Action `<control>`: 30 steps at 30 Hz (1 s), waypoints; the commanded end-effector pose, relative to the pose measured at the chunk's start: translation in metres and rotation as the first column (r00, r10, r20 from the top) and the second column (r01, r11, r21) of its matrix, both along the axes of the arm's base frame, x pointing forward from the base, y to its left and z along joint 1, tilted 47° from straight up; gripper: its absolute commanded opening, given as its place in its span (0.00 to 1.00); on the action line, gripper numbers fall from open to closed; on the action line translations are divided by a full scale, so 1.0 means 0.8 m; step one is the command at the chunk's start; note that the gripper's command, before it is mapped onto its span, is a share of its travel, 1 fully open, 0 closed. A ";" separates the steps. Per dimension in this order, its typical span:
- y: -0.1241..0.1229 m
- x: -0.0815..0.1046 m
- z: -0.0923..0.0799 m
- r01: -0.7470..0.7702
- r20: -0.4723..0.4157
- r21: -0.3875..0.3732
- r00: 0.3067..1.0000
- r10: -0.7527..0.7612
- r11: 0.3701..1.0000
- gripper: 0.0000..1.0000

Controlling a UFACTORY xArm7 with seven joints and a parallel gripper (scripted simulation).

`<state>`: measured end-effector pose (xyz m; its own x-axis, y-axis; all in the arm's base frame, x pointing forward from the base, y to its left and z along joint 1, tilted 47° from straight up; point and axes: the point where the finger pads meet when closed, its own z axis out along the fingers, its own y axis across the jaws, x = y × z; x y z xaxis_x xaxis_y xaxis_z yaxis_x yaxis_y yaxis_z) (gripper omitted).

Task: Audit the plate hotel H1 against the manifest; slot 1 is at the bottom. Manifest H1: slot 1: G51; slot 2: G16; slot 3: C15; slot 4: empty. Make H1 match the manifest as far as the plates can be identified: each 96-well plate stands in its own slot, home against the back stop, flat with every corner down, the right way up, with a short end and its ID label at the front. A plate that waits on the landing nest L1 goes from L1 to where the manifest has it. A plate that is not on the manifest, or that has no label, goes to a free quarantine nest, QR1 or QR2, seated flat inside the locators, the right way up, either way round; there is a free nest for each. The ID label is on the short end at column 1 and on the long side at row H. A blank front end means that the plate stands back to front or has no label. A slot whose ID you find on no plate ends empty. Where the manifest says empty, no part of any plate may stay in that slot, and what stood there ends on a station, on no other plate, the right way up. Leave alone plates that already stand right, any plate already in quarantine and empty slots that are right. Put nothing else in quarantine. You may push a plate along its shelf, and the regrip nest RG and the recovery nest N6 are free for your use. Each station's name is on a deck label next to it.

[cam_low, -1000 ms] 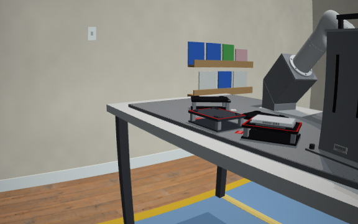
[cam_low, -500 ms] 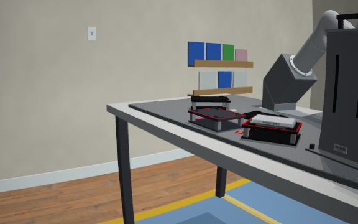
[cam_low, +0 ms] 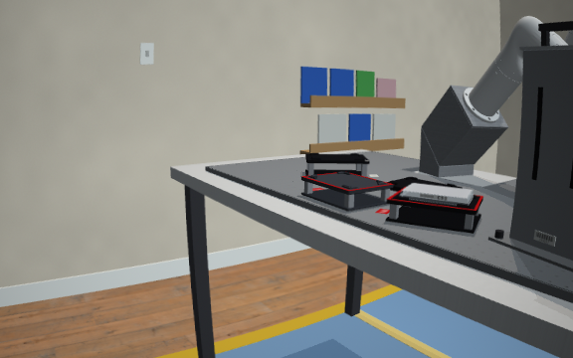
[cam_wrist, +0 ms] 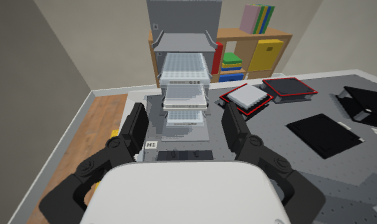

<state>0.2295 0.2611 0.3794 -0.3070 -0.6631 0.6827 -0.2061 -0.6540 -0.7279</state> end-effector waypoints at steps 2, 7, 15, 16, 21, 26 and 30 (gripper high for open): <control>-0.001 0.000 0.001 0.000 0.000 0.003 1.000 0.000 1.000 1.00; -0.001 0.000 0.001 0.000 0.000 0.003 1.000 0.000 1.000 1.00; -0.003 0.005 0.001 0.000 0.000 0.003 1.000 0.000 1.000 1.00; -0.004 0.007 0.002 0.000 0.000 0.003 1.000 0.000 1.000 1.00; -0.008 0.017 0.002 0.000 0.000 0.003 1.000 0.000 1.000 1.00; -0.010 0.023 0.003 0.000 0.000 0.003 1.000 0.000 1.000 1.00; -0.013 0.031 0.003 0.000 0.000 0.003 1.000 0.000 1.000 1.00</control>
<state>0.2485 0.2533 0.3809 -0.3069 -0.6633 0.6825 -0.2059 -0.6538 -0.7281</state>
